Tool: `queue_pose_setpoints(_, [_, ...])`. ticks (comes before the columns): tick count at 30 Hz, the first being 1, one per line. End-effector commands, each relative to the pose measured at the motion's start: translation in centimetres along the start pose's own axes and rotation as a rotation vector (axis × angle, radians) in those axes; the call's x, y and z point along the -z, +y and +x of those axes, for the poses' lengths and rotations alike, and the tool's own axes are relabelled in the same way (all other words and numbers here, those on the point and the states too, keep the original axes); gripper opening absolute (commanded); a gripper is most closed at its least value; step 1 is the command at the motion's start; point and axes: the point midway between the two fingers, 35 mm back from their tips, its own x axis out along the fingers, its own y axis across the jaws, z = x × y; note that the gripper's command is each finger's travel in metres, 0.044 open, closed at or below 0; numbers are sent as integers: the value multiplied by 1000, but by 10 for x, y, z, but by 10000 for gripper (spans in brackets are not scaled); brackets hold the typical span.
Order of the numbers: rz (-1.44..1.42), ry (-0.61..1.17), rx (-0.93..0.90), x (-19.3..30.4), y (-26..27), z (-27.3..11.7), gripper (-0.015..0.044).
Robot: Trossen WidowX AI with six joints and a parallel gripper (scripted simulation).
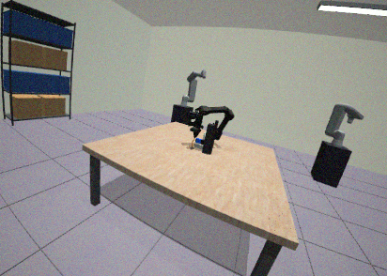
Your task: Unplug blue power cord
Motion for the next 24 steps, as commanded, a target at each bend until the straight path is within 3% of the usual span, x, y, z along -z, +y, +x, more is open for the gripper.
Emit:
queue_pose_setpoints(1, [7,7,-1,9,-1,1,160])
queue_pose_setpoints(24, [7,9,-1,23,-1,13,160])
